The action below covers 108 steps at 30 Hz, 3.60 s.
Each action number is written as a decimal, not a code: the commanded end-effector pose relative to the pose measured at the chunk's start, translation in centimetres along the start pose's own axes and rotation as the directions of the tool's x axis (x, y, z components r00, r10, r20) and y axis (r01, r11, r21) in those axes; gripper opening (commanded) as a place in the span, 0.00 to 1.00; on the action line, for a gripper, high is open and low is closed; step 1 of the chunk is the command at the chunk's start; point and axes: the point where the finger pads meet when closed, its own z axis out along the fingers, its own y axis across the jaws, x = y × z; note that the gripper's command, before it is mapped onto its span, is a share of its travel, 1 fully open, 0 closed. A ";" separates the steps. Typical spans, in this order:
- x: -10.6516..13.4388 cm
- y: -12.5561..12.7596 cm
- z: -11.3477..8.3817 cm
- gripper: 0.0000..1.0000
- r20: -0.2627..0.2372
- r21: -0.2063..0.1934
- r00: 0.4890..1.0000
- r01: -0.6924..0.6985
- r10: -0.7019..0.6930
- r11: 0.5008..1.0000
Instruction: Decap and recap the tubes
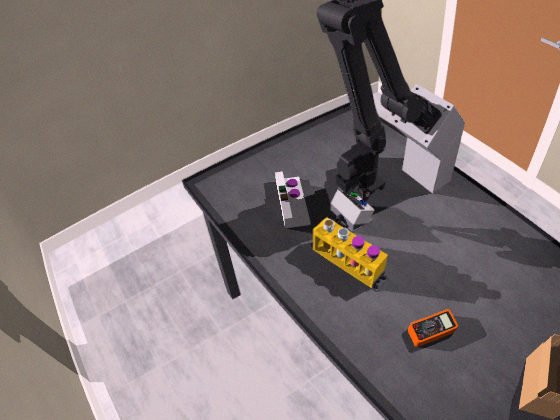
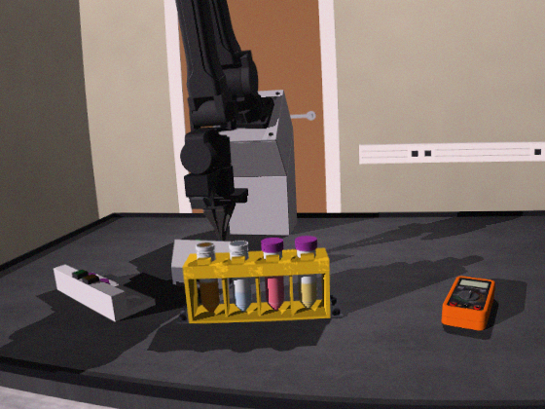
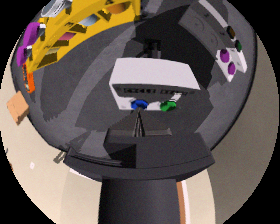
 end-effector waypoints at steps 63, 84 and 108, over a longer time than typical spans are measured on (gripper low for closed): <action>-0.9 -0.4 0.6 0.00 0.023 0.007 1.000 0.004 -0.004 1.000; -0.9 -0.4 0.6 0.00 0.023 0.007 1.000 0.004 -0.004 1.000; -0.9 -0.4 0.8 0.00 0.023 0.007 1.000 0.004 -0.004 1.000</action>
